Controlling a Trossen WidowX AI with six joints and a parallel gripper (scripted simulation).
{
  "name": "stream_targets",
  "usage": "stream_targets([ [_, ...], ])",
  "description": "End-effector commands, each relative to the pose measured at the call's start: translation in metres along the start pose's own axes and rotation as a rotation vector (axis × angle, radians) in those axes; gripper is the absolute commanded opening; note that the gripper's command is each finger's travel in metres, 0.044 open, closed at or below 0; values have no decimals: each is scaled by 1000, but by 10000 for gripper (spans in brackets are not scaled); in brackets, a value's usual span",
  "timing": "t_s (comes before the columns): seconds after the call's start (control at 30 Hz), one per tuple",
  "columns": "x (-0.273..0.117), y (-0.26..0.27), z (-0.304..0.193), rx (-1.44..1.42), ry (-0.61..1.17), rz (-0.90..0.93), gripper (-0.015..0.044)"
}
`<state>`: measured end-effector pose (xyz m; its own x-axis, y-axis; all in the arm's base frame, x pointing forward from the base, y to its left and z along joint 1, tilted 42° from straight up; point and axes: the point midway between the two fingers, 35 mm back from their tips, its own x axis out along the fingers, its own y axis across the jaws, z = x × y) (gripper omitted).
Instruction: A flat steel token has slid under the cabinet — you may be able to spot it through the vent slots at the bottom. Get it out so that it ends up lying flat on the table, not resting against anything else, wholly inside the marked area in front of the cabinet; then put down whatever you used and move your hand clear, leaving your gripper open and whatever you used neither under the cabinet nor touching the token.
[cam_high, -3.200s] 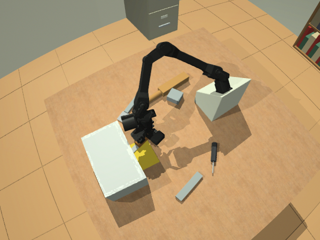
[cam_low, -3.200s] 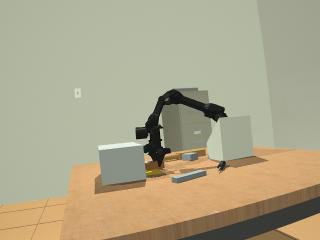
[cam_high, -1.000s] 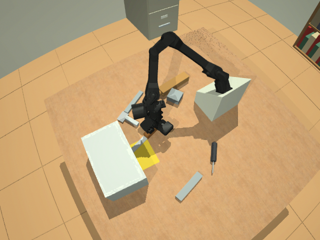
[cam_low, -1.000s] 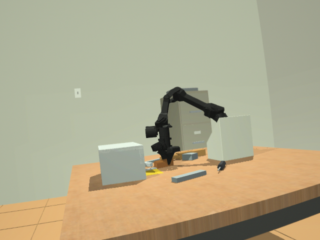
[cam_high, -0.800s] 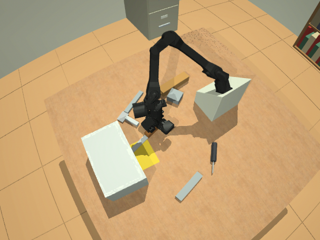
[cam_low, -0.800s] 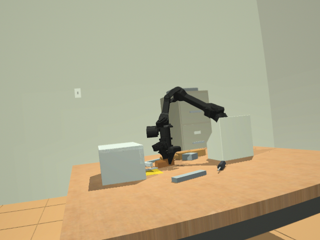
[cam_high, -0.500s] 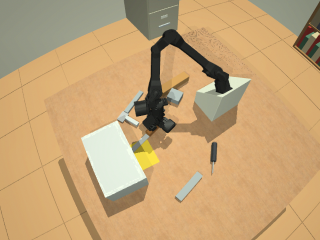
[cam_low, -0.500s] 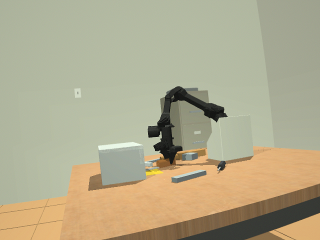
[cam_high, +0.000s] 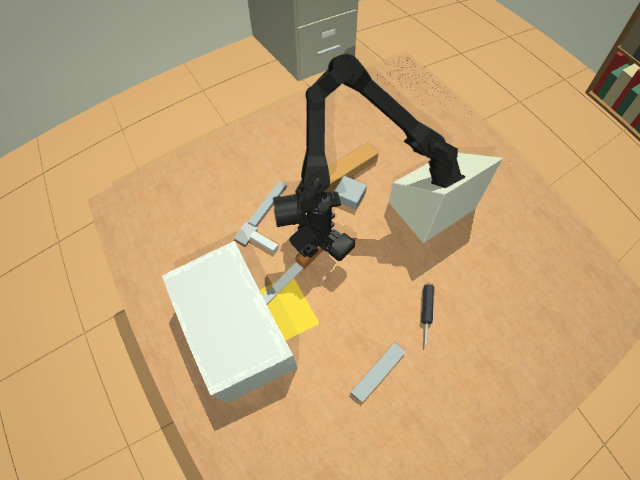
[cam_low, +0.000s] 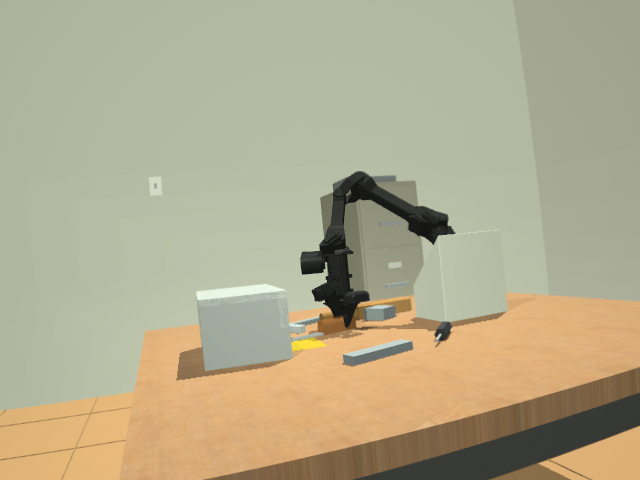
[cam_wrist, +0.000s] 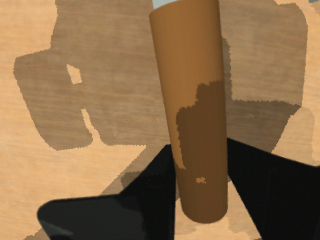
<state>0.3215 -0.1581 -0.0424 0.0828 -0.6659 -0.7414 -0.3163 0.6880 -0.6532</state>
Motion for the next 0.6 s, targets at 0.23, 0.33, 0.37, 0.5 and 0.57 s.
stream_targets([
  [0.23, 1, 0, -15, -4, 3, 4, 0],
  [0.33, 1, 0, -19, -4, 3, 4, 0],
  [0.37, 1, 0, -20, -5, 3, 4, 0],
  [0.5, 1, -1, -25, -5, 4, 4, 0],
  [0.57, 1, -1, -28, -5, 4, 4, 0],
])
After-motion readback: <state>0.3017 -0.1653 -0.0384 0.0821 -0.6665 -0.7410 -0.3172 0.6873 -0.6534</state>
